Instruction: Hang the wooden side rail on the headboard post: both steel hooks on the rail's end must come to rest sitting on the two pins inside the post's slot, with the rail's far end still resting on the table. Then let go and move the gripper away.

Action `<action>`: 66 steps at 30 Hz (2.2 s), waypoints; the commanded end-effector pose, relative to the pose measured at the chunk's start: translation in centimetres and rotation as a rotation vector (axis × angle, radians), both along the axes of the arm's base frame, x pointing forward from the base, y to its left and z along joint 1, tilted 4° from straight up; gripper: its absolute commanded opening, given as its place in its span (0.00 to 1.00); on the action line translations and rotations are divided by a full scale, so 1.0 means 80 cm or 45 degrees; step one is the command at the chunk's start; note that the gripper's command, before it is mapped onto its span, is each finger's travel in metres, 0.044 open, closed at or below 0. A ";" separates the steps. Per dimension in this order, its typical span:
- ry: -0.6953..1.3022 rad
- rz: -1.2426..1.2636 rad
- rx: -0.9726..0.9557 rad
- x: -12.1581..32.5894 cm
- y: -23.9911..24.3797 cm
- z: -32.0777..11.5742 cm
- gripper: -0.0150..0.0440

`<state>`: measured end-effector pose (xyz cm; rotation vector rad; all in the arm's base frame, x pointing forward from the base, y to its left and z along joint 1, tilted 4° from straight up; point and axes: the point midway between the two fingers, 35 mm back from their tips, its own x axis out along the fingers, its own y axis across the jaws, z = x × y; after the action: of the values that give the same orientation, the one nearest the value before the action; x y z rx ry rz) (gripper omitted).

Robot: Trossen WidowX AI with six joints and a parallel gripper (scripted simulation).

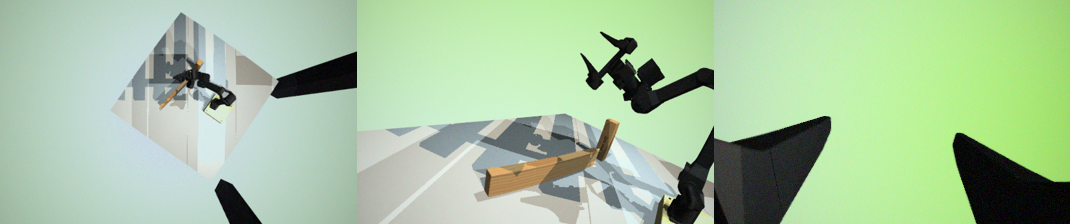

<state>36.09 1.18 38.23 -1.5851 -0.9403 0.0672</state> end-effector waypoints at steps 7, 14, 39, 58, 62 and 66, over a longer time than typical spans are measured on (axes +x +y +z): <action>0.314 -0.094 0.404 0.001 -0.049 -0.041 1.00; 0.614 -0.242 0.960 -0.015 -0.112 -0.109 1.00; 0.664 -0.792 2.582 -0.175 -0.227 -0.353 1.00; 0.664 -0.792 2.582 -0.175 -0.227 -0.353 1.00; 0.638 -0.863 2.739 -0.159 -0.233 -0.357 1.00; 0.552 -1.006 2.932 -0.137 -0.235 -0.358 1.00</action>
<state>23.85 -17.57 9.38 0.3176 0.2652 -0.7797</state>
